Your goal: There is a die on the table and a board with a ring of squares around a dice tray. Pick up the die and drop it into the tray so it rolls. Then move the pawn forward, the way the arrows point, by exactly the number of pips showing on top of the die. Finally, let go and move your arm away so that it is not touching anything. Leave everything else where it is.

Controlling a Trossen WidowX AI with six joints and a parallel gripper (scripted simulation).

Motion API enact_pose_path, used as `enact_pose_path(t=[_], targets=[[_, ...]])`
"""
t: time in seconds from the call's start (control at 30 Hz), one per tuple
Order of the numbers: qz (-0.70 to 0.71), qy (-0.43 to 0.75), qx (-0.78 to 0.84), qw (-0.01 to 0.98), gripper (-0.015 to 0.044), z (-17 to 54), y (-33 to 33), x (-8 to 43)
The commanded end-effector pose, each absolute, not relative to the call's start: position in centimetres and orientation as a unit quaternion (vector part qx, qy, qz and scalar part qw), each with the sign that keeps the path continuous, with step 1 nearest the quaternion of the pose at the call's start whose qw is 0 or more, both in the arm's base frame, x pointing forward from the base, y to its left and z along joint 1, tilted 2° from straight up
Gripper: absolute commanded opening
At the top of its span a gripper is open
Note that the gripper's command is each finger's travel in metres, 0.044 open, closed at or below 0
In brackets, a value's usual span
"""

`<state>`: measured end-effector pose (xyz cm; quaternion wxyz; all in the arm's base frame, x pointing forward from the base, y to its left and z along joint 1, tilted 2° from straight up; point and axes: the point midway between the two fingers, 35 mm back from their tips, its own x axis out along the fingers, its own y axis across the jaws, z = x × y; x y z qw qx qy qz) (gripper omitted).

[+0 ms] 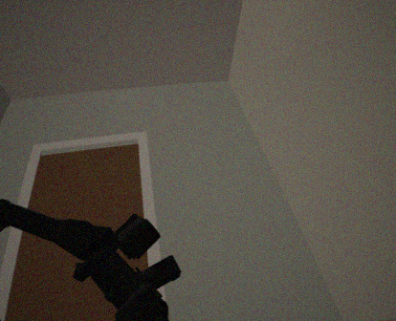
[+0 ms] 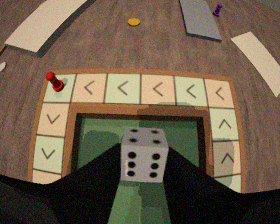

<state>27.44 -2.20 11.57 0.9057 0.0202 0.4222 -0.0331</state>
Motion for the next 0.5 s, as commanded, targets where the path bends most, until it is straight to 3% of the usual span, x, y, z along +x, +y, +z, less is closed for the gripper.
enact_pose_path(t=[0.0, 0.47], targets=[[-0.034, 0.352, 0.021, 0.935, 0.0, 11.6, -2.2, 27.4], [-0.034, 0.33, 0.02, 0.943, 0.0, 14.7, -2.1, 24.3]])
